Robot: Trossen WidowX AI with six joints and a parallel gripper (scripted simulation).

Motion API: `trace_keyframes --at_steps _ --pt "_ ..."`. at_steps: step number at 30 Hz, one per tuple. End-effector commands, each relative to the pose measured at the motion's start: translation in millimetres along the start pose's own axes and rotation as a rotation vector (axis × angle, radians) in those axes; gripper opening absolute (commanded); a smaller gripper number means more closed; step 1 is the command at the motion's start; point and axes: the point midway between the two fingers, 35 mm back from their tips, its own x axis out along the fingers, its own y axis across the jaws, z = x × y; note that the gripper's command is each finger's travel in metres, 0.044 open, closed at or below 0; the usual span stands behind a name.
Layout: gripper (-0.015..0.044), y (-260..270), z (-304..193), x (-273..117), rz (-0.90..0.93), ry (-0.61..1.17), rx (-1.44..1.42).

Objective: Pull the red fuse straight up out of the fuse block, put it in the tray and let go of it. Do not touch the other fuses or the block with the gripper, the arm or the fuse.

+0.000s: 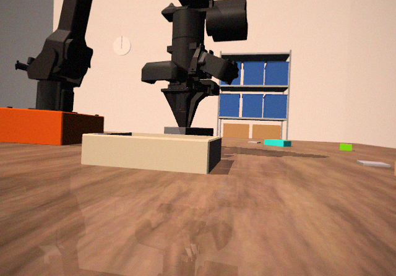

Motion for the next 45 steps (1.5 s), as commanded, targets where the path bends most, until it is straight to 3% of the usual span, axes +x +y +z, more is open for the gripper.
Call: trace_keyframes --at_steps 1,45 --pt "0.0018 0 0 0 0.0 0.0 0.0" --pt "0.0 0 1 -18 -0.002 -0.001 0.001"
